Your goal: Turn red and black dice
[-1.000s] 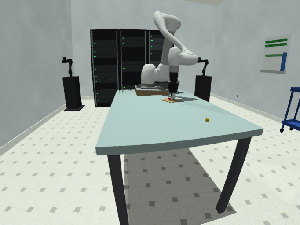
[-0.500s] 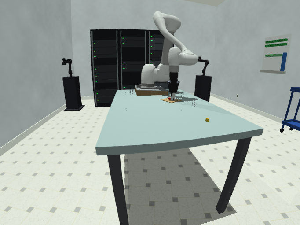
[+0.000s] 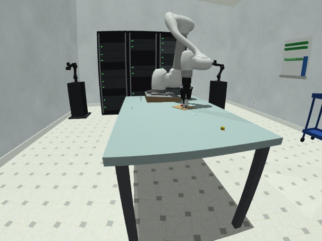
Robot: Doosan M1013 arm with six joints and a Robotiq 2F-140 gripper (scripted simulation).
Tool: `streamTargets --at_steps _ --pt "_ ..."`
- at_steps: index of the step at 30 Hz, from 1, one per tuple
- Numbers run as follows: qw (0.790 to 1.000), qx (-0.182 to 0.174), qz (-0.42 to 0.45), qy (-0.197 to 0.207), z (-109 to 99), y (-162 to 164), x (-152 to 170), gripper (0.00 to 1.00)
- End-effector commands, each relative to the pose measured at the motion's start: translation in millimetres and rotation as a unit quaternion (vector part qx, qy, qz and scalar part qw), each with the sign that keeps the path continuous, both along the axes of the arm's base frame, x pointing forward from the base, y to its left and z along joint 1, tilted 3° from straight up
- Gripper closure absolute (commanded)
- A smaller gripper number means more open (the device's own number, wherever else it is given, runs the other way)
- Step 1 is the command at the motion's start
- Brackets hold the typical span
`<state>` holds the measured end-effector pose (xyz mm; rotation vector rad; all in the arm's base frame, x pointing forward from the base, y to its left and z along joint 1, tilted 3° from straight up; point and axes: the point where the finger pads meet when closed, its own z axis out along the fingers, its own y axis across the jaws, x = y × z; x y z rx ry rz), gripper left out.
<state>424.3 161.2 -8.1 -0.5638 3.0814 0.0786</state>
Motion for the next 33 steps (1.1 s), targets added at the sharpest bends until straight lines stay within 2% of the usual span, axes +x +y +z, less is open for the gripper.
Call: streamTargets --at_steps 1,16,21,30,33 --pt "1.0 0.0 0.0 0.0 0.1 0.0 0.0 0.73" --pt "1.0 0.0 0.0 0.0 4.7 -0.2 0.0 0.73" --pt "1.0 0.0 0.0 0.0 21.5 -1.0 0.0 0.73" --pt "1.0 0.0 0.0 0.0 69.0 -3.5 0.1 0.73" --pt "1.0 0.0 0.0 0.0 73.5 -3.7 0.1 0.73"
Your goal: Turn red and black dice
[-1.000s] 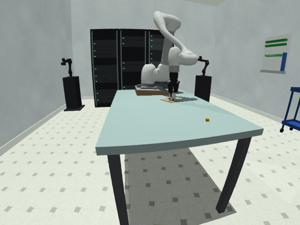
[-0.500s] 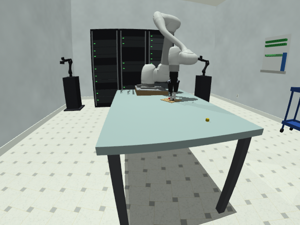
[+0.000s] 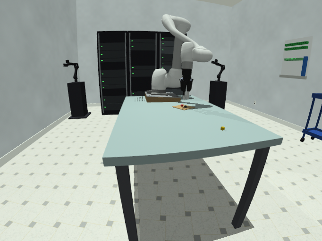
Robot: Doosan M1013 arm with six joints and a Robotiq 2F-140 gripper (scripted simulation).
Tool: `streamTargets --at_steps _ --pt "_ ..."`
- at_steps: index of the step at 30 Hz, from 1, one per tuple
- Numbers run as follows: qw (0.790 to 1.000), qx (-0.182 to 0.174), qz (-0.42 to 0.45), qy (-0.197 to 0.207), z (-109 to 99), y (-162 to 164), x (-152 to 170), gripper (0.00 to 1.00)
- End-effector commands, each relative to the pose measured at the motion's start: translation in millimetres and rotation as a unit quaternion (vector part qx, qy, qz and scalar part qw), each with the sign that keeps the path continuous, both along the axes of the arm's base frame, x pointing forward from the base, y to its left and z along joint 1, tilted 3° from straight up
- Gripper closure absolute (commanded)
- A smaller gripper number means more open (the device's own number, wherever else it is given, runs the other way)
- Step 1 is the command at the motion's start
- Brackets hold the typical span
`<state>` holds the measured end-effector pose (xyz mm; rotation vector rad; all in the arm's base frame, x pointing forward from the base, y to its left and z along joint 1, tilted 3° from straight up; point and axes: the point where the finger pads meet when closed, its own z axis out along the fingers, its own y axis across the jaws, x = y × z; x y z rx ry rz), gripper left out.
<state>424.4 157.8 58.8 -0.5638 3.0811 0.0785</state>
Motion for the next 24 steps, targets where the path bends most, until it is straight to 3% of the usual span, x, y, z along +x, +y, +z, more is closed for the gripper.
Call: streamTargets --at_steps 1,9,10,24 --pt "1.0 0.0 0.0 0.0 10.7 -0.5 0.0 0.73" --pt "1.0 0.0 0.0 0.0 23.0 -1.1 0.0 0.73" --pt "1.0 0.0 0.0 0.0 23.0 -1.1 0.0 0.0" --pt "1.0 0.0 0.0 0.0 23.0 -1.1 0.0 0.0"
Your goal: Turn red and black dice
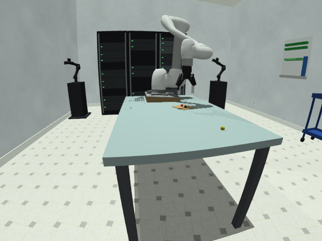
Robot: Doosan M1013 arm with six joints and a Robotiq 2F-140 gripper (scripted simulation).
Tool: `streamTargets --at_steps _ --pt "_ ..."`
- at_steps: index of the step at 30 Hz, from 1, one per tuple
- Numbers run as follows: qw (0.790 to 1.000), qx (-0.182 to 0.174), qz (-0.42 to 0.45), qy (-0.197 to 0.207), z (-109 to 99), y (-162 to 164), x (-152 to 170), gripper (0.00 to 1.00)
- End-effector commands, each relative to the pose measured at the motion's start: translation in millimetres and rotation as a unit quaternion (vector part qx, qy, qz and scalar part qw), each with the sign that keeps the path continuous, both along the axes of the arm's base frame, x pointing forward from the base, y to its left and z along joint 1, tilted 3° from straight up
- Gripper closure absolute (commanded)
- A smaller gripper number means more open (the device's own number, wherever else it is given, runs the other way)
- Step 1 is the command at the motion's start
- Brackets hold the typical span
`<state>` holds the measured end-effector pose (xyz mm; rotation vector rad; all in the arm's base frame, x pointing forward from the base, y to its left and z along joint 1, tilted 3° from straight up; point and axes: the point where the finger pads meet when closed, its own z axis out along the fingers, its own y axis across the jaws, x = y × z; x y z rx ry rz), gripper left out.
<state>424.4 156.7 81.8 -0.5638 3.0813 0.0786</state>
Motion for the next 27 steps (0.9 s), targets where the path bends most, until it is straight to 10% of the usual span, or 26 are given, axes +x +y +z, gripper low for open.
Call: streamTargets --at_steps 1,27 --pt "1.0 0.0 0.0 0.0 0.0 0.0 0.0 0.0" --pt "1.0 0.0 0.0 0.0 47.2 -2.4 0.0 0.0"
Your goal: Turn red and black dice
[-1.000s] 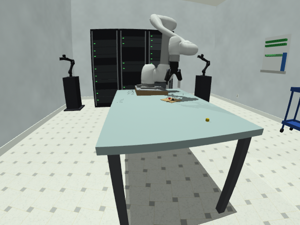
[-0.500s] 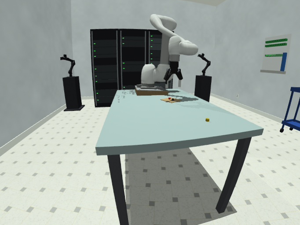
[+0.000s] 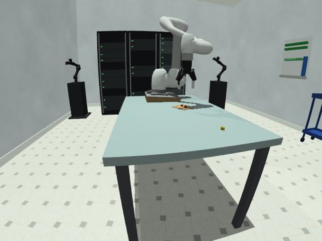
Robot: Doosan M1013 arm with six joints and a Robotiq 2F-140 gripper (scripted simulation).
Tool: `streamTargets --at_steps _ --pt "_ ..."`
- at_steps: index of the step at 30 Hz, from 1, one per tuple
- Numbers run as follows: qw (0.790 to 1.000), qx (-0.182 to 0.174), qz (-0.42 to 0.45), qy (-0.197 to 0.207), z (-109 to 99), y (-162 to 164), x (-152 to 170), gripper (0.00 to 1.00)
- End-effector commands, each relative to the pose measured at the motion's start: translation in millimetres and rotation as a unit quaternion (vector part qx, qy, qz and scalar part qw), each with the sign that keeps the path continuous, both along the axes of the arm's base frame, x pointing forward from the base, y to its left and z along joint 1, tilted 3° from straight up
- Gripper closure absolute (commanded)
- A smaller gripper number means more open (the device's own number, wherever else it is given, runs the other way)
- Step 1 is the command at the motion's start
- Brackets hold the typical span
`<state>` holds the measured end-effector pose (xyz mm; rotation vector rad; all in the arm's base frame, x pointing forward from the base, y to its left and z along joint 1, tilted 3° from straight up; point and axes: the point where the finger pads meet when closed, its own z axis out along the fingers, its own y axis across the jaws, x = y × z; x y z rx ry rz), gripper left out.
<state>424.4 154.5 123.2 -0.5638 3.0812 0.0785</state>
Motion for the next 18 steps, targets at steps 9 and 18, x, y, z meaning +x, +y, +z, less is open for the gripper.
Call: streamTargets --at_steps 9,18 --pt "1.0 0.0 0.0 0.0 28.4 -1.4 0.0 0.0" --pt "1.0 0.0 0.0 0.0 29.0 -1.5 0.0 0.0"
